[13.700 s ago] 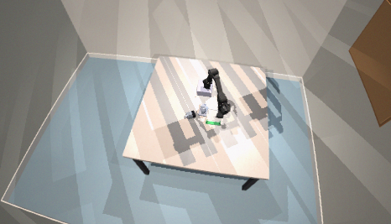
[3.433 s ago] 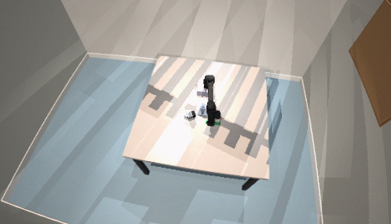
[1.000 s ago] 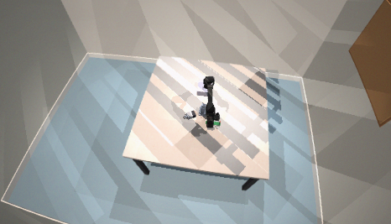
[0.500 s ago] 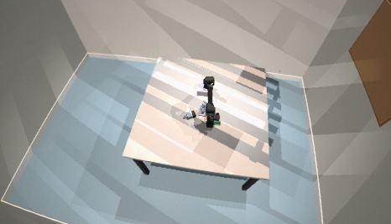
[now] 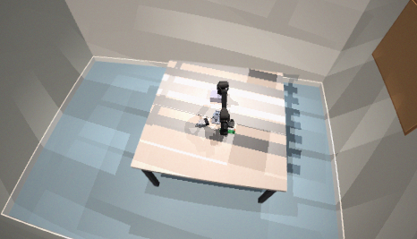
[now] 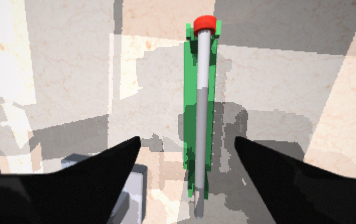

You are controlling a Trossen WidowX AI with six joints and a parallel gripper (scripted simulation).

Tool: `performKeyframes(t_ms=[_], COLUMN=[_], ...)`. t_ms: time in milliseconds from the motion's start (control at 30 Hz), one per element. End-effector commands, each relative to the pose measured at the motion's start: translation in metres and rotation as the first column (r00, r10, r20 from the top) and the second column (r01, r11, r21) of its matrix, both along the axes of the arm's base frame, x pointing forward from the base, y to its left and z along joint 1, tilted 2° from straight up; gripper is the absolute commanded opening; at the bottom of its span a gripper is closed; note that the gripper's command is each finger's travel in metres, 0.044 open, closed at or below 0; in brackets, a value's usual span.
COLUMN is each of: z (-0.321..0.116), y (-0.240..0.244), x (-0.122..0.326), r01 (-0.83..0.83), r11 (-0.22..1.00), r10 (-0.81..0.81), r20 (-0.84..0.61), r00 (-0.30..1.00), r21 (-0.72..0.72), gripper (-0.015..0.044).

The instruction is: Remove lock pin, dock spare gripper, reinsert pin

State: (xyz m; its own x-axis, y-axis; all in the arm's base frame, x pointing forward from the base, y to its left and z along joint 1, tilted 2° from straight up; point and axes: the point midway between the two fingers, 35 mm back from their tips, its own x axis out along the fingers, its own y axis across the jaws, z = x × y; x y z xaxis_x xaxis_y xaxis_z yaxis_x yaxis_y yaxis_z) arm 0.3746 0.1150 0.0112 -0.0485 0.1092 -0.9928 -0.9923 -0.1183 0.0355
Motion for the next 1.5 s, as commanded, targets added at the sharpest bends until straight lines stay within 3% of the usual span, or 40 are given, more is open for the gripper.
performKeyframes(t_ms=[0, 1467], z=[0.011, 0.07], y=[0.0, -0.007], x=[0.0, -0.028], r01=[0.0, -0.003], r11=[1.0, 0.999], r10=[0.0, -0.001], r20=[0.003, -0.123], r00=[1.0, 0.992], r21=[0.001, -0.032], gripper=[0.044, 0.044])
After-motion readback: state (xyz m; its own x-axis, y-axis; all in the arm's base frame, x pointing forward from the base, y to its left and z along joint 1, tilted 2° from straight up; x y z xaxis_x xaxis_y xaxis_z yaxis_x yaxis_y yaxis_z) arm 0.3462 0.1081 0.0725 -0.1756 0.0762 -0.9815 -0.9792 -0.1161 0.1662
